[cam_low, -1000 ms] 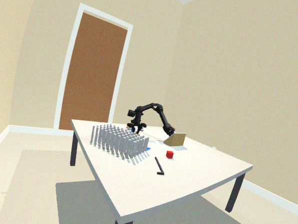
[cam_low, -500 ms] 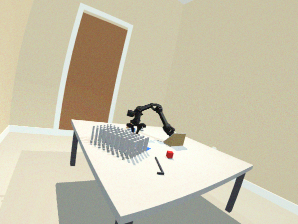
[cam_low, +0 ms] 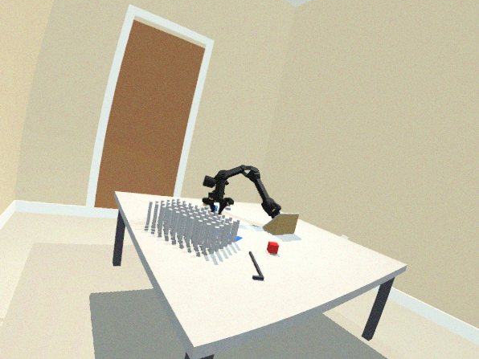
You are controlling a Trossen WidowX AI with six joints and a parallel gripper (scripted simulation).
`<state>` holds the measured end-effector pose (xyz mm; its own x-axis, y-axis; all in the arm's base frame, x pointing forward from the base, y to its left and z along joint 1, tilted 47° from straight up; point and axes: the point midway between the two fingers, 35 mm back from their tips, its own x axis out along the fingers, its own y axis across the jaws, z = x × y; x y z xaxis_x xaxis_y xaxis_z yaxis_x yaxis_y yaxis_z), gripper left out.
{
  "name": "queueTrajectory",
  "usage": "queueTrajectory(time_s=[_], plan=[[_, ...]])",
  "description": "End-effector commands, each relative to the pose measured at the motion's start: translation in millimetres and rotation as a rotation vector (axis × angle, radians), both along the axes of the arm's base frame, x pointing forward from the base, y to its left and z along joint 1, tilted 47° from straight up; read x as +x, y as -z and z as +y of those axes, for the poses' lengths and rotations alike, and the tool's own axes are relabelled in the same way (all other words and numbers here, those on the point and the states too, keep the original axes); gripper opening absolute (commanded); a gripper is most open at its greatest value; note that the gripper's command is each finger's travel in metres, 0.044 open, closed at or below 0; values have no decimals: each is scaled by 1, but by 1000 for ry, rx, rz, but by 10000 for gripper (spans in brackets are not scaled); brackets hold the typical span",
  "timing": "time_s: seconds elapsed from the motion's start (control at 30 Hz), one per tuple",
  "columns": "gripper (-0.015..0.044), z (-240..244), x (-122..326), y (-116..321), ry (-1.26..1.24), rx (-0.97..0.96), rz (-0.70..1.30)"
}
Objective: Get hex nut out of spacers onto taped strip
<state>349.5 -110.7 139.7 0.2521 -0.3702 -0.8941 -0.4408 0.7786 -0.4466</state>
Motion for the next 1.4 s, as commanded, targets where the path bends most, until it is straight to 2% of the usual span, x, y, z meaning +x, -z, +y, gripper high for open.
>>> queueTrajectory(time_s=[0.0,1.37], plan=[[0,1,4,-1,2,-1,-8],[0,10,31,9,2,0,-9]])
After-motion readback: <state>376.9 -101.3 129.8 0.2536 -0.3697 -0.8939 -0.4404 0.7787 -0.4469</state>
